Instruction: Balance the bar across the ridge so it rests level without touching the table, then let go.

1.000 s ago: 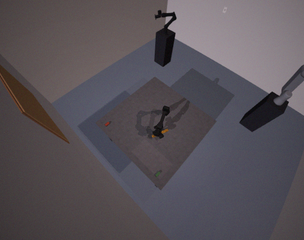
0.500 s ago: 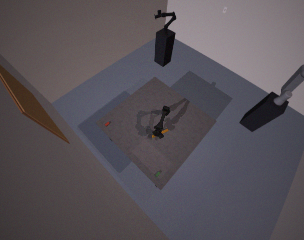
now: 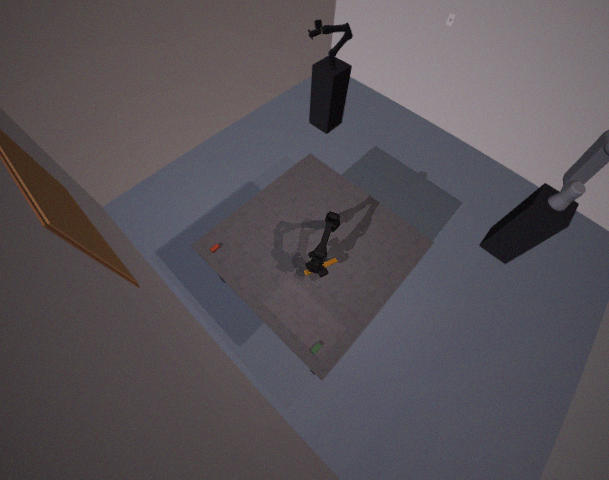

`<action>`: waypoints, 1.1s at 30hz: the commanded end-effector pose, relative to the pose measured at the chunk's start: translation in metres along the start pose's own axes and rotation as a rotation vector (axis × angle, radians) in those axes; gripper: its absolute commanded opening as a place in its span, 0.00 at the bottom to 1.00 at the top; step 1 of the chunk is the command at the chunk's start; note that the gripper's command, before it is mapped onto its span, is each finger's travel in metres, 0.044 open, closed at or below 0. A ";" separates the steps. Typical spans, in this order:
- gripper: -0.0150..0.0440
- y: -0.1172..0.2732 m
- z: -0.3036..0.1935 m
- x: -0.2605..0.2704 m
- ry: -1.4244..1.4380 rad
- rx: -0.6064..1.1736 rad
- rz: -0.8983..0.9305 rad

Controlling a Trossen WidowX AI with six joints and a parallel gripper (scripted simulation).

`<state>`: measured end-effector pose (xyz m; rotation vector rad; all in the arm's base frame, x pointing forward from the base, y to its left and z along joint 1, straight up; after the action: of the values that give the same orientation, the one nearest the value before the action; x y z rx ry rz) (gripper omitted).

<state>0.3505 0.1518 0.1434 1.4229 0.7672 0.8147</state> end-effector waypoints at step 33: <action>0.25 -0.004 0.000 0.000 0.000 -0.003 -0.002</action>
<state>0.3505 0.1516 0.1417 1.4223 0.7662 0.8152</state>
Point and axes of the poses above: the point midway between the two fingers, 35 mm back from their tips, its own y axis back along the fingers, its own x axis across the jaws, z = x × y, the point moved 5 cm from there along y, back along the fingers, and after that the axes turned 11 degrees about -y, right-handed, at the moved point
